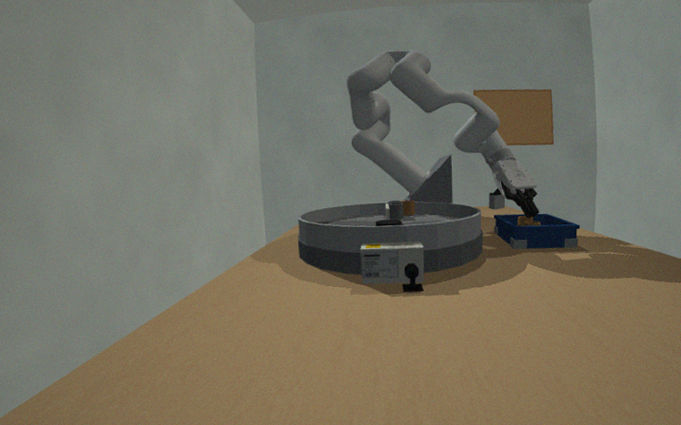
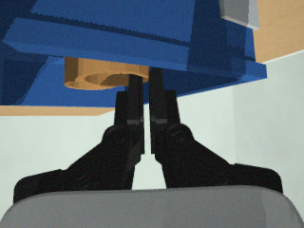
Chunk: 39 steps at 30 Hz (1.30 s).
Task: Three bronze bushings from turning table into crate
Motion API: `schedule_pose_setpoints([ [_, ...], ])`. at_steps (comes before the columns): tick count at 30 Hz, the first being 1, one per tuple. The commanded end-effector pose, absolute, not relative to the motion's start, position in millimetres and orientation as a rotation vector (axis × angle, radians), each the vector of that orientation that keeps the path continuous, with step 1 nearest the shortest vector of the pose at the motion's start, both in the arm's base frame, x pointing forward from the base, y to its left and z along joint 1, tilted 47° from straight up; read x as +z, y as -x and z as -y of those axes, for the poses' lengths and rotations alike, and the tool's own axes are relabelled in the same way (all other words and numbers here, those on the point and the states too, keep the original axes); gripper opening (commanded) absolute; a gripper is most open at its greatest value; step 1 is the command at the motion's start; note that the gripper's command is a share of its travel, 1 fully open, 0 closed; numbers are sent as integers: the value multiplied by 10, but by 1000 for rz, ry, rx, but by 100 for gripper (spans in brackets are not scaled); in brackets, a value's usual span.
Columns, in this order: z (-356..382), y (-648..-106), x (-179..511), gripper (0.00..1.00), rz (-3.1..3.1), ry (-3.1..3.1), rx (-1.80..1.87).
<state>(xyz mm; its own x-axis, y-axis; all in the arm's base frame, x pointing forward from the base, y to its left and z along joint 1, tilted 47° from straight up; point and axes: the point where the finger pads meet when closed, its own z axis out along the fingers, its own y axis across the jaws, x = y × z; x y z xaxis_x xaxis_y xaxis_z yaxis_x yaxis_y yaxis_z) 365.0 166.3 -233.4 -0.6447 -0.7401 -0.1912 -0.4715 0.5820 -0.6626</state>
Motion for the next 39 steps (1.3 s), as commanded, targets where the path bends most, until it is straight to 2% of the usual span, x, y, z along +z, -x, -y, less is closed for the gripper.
schedule_pose_setpoints([
  [1, -1673, -3661, -2333, 0, -2360, 969, -797],
  [31, -1646, -3664, -2358, 0, -2360, 969, -797],
  [32, -1646, -3664, -2358, 11, -2360, 969, -797],
  [39, -1646, -3664, -2358, 11, -2360, 969, -797],
])
